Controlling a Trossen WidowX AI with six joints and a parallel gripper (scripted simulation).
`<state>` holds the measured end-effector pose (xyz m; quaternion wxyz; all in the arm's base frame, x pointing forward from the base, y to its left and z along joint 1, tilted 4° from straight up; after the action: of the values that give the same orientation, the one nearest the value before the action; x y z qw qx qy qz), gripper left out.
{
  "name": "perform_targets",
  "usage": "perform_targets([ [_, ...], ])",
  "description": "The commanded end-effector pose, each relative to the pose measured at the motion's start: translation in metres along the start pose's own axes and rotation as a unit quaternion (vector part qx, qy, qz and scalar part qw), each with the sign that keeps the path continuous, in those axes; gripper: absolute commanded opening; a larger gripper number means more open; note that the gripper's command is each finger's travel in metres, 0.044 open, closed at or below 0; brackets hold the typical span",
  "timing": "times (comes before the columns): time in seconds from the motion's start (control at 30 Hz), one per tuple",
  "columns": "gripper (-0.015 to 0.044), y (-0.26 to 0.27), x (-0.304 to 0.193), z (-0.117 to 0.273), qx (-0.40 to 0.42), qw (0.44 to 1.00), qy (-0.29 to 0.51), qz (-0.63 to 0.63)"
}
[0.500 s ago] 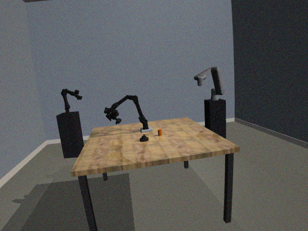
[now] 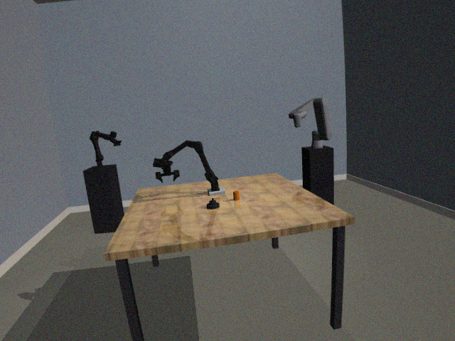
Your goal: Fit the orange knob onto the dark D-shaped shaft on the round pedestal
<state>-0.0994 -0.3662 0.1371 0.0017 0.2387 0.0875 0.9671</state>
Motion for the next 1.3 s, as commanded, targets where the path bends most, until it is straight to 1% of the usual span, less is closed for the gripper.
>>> perform_targets([
  [0.0,0.044,0.005,0.008,-0.002,0.002,0.945,0.06,0.322],
  [0.13,0.044,0.006,0.012,-0.003,0.02,0.866,0.092,0.491],
  [0.33,0.044,0.007,0.016,-0.004,0.048,0.77,0.118,0.625],
  [0.57,0.044,0.008,0.021,-0.004,0.093,0.632,0.137,0.757],
  [0.93,0.044,0.008,0.029,-0.003,0.178,0.374,0.132,0.901],
  [1.27,0.044,0.009,0.035,-0.002,0.251,0.116,0.087,0.957],
])
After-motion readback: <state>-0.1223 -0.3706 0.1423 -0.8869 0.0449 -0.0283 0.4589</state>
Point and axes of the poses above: the point midway between the two fingers, 35 mm back from their tips, its own z axis back along the fingers, its own y axis across the jaws, x = y × z, the point moved 3 cm from there along z, back along the fingers, and after that the axes turned 10 degrees about -z, right-handed, at the moved point
